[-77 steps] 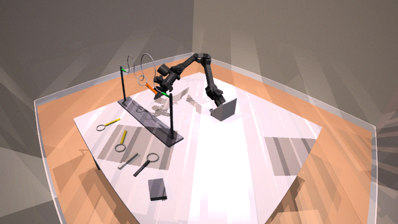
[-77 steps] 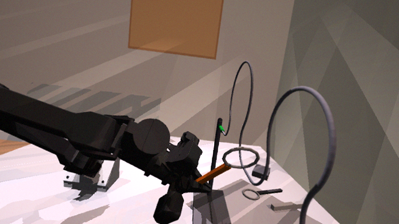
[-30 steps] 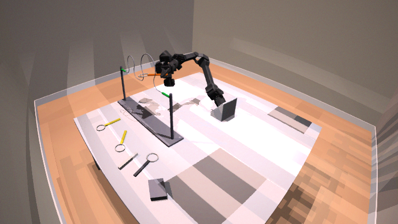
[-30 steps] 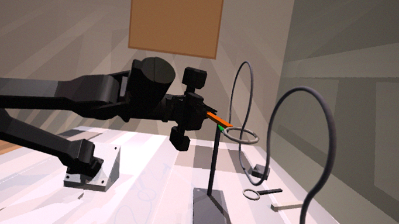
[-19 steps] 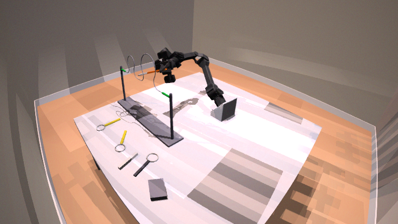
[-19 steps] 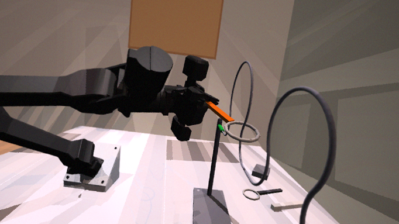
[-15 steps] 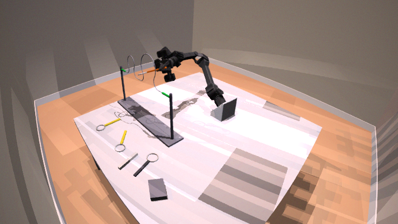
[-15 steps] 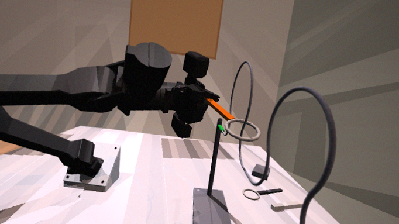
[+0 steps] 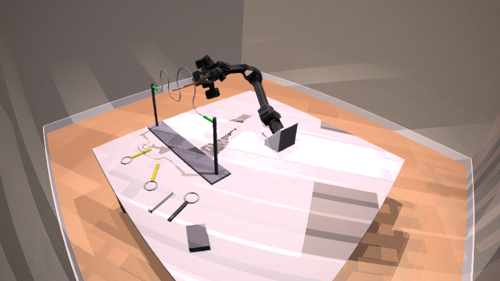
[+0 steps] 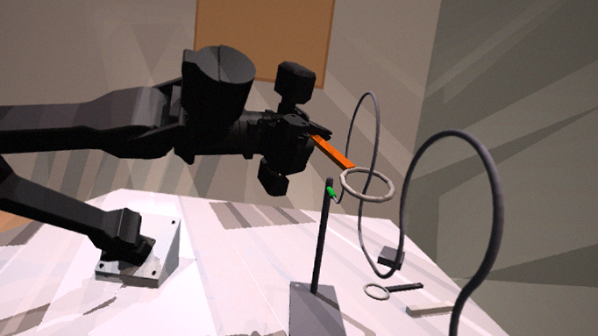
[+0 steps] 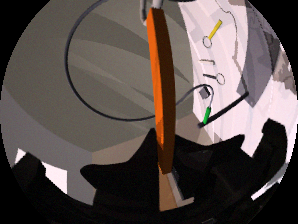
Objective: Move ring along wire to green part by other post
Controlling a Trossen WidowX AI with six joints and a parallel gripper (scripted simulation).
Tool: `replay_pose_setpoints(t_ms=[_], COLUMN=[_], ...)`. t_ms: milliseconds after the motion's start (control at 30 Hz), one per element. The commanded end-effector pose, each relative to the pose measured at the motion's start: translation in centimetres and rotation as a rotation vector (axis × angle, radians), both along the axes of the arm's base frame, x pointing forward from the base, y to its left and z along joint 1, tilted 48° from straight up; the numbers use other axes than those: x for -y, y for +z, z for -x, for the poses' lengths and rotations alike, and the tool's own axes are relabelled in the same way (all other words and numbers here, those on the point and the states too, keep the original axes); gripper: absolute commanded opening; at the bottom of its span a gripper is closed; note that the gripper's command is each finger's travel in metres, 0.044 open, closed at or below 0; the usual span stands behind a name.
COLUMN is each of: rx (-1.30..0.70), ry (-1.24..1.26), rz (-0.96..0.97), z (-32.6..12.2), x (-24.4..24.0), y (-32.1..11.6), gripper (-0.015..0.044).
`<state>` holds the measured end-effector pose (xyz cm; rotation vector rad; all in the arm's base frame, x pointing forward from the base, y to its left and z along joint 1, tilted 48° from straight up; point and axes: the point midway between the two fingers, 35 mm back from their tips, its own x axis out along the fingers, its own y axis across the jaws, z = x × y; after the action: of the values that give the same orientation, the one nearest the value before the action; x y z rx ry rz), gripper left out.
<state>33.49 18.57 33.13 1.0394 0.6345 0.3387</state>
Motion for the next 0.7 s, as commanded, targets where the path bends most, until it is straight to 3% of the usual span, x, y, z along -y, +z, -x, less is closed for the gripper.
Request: replay_pose_setpoints(t_ms=[0,667], rx=[0.007,0.052], ry=[-0.001,0.004], rz=[0.02,0.254], z=[-0.04,-0.11], x=[-0.06,0.31], y=[0.35,-0.27], gripper=[-0.015,-0.015])
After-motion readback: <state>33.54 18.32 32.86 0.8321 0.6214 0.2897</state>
